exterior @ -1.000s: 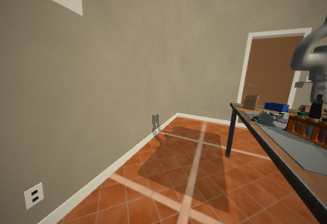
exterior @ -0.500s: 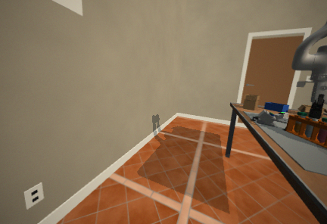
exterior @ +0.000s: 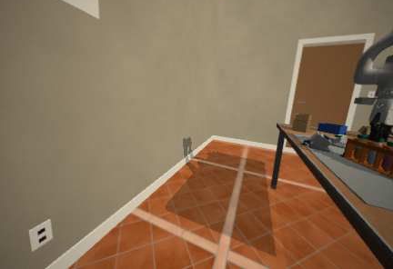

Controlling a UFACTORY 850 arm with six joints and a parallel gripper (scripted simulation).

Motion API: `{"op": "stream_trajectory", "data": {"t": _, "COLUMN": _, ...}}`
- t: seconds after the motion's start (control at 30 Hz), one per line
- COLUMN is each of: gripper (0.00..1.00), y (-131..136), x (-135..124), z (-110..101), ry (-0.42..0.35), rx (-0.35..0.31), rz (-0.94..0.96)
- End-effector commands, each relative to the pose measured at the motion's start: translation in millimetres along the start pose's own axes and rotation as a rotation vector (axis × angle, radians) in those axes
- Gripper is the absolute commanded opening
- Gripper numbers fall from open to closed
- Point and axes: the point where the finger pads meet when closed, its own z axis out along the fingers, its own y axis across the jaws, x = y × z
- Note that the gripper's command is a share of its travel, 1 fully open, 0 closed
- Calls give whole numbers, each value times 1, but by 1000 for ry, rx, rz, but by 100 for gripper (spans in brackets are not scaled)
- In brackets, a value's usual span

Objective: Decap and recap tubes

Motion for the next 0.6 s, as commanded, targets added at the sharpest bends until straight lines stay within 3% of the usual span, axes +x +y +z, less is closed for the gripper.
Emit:
{"op": "stream_trajectory", "data": {"t": 0.0, "gripper": 0, "y": -1, "x": 0, "z": 0, "ry": -15, "rx": -20, "rz": 274}}
{"op": "stream_trajectory", "data": {"t": 0.07, "gripper": 0, "y": -1, "x": 0, "z": 0, "ry": -15, "rx": -20, "rz": 274}}
{"op": "stream_trajectory", "data": {"t": 0.57, "gripper": 0, "y": -1, "x": 0, "z": 1, "ry": -5, "rx": -22, "rz": 1006}}
